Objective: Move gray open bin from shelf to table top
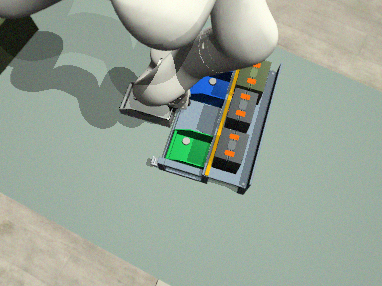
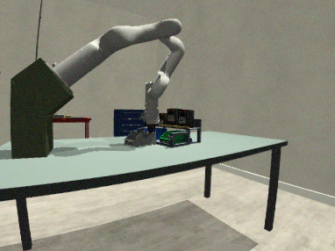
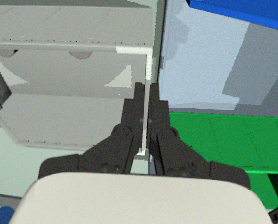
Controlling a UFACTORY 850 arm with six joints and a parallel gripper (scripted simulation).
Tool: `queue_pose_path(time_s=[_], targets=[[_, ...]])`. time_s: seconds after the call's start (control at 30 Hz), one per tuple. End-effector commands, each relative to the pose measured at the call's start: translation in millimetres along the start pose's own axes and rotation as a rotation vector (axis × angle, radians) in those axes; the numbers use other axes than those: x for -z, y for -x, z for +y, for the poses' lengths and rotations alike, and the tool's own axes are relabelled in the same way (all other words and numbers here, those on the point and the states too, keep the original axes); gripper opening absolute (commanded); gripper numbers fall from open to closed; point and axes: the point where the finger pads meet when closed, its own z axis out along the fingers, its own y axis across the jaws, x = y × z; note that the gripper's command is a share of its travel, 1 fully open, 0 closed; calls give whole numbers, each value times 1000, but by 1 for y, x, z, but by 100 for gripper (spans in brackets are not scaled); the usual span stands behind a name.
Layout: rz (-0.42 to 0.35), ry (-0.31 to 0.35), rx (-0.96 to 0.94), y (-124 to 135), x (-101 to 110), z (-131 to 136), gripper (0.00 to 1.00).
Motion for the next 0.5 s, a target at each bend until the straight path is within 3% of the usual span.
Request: queue_pose_path(time_s=[0.0,0.03,0.07,0.47], targets=[[0,0,0,0,0,0,0],[0,0,0,0,0,0,0],[0,1,0,0,0,0,33],[0,1,0,0,0,0,33]])
